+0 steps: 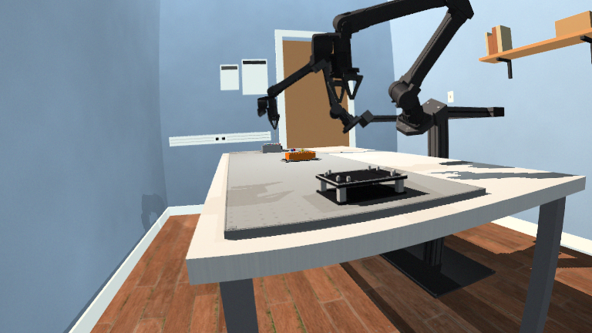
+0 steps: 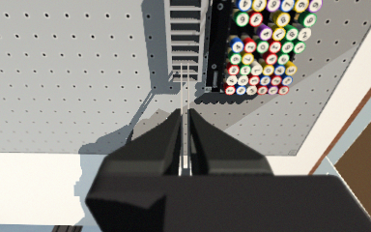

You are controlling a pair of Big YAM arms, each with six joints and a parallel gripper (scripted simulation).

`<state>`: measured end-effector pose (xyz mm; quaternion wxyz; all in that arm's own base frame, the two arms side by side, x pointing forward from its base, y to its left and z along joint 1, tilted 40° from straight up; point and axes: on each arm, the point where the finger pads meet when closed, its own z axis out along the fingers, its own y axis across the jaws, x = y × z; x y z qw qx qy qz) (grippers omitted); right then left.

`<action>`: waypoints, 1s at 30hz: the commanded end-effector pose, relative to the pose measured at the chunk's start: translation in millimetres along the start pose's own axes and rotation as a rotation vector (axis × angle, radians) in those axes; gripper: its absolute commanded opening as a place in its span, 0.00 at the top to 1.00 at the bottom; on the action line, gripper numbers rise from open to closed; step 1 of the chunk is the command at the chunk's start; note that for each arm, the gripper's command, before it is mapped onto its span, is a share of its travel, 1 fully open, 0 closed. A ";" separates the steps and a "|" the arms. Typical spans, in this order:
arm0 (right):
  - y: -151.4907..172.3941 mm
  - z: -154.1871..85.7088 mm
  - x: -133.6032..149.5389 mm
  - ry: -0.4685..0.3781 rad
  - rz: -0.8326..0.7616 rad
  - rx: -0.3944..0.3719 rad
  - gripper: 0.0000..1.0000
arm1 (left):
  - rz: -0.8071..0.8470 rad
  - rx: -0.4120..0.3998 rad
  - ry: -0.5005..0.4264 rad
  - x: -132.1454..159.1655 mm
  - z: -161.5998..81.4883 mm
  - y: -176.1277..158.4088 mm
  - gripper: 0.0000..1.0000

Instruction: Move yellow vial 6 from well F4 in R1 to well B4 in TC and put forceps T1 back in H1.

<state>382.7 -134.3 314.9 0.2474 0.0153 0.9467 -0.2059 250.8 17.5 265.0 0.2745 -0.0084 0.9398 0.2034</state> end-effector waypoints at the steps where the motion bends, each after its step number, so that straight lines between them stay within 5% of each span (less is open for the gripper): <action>1: -8.0 -2.4 -4.2 -0.021 0.008 0.011 0.93 | -0.021 0.003 -0.024 -10.1 -8.7 1.5 0.00; 30: -8.8 2.7 -3.3 -0.025 0.009 0.013 0.93 | -0.021 0.003 -0.024 -10.1 -8.7 1.5 0.00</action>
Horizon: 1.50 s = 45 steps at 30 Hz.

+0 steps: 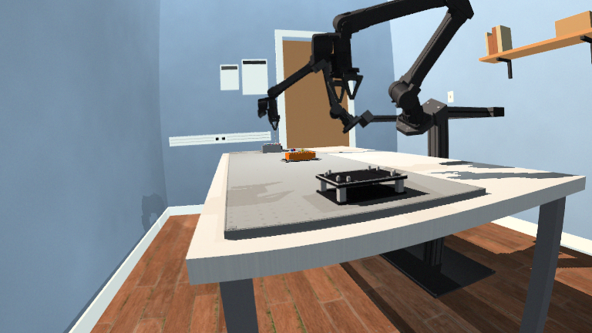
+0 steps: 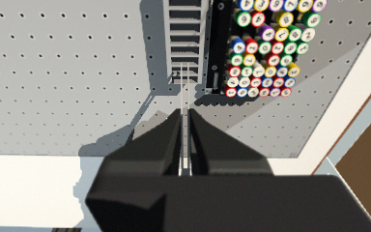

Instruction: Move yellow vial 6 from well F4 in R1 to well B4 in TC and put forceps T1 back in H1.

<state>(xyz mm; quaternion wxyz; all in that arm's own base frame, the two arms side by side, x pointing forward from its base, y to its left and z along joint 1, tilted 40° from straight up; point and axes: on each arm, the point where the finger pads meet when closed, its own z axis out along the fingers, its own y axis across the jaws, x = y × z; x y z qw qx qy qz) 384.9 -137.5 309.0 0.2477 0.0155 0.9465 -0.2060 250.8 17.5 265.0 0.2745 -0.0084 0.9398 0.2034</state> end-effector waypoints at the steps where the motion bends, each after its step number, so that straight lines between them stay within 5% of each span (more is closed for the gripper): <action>1: -7.9 -2.7 -3.6 -0.021 0.008 0.011 0.93 | -0.021 0.003 -0.024 -10.1 -8.7 1.5 0.00; 45: -7.5 9.7 -3.7 -0.017 0.007 0.010 0.93 | -0.021 0.003 -0.024 -10.1 -8.7 1.5 0.00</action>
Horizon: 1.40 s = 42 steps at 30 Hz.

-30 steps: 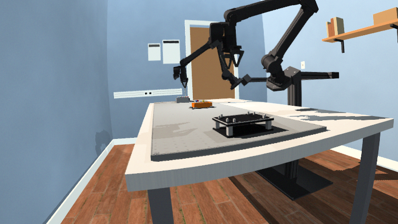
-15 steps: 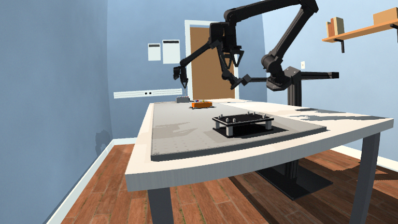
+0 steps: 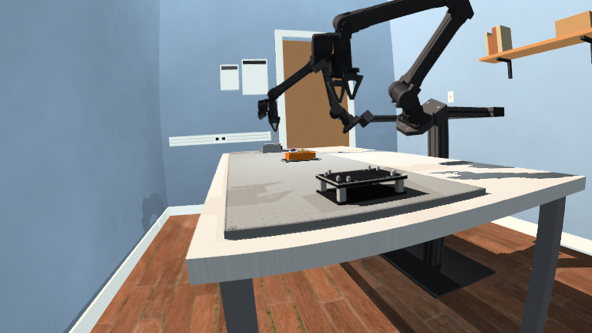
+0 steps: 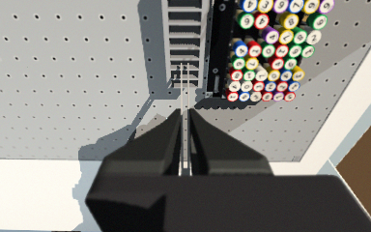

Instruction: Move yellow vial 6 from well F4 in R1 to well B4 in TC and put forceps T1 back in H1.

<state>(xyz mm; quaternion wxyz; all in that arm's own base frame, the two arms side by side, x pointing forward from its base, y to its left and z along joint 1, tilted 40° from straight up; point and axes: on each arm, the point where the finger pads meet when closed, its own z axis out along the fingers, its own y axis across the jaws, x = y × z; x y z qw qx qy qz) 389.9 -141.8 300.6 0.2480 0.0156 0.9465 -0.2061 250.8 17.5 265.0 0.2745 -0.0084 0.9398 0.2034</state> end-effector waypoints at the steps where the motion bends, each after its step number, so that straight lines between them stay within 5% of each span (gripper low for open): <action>1: -6.9 0.0 -3.0 -0.015 0.006 0.010 0.93 | -0.021 0.003 -0.024 -10.1 -8.7 1.5 0.00; 42: -8.6 7.7 -7.0 -0.021 0.007 0.011 0.93 | -0.021 0.003 -0.024 -10.1 -8.7 1.5 0.00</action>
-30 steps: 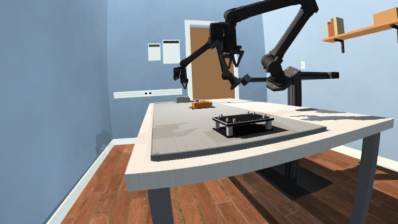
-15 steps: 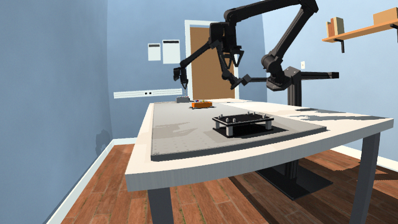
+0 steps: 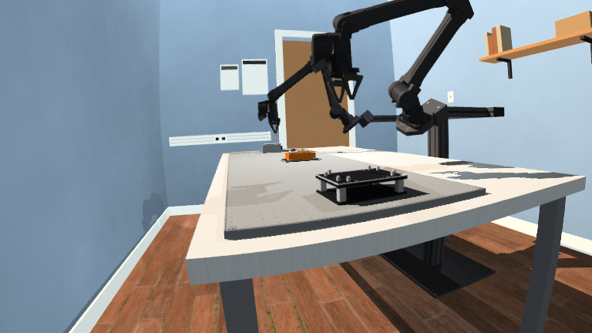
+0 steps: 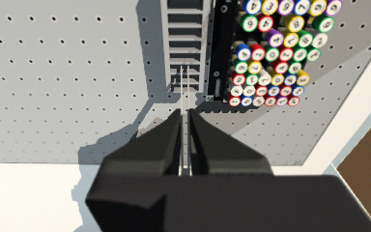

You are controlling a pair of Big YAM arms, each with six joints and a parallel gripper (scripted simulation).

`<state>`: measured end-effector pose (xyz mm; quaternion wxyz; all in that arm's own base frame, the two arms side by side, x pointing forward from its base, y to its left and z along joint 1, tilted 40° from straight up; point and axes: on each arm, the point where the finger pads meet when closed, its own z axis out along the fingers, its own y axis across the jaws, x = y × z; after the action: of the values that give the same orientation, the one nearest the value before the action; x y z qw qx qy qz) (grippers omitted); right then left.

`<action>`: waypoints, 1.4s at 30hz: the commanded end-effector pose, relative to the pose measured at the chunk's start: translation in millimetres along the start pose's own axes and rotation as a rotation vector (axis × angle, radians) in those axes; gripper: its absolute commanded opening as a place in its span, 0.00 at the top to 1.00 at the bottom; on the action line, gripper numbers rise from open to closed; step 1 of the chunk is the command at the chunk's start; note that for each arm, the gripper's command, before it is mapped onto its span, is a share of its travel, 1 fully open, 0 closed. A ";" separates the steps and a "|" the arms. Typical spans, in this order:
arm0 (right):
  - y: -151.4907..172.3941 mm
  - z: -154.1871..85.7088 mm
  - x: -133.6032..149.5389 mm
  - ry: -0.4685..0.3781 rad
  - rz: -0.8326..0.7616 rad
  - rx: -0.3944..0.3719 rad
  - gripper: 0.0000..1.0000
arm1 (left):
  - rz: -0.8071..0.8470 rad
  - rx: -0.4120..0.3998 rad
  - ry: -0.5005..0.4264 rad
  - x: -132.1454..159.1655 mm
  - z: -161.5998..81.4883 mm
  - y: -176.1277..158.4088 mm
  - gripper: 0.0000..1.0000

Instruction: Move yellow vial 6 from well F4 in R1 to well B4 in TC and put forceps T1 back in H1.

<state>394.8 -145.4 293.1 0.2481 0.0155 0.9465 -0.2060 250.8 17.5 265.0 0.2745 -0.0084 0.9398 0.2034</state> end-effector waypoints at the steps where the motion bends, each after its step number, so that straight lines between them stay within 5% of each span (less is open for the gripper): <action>1: -8.5 -1.3 -5.9 -0.019 0.007 0.011 0.93 | -0.021 0.003 -0.024 -10.1 -8.7 1.5 0.00; 42: -6.2 11.8 -2.1 -0.009 0.004 0.008 0.93 | -0.021 0.003 -0.024 -10.1 -8.7 1.5 0.00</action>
<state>400.1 -149.6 285.8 0.2485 0.0158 0.9463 -0.2062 250.8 17.5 265.0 0.2745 -0.0084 0.9398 0.2034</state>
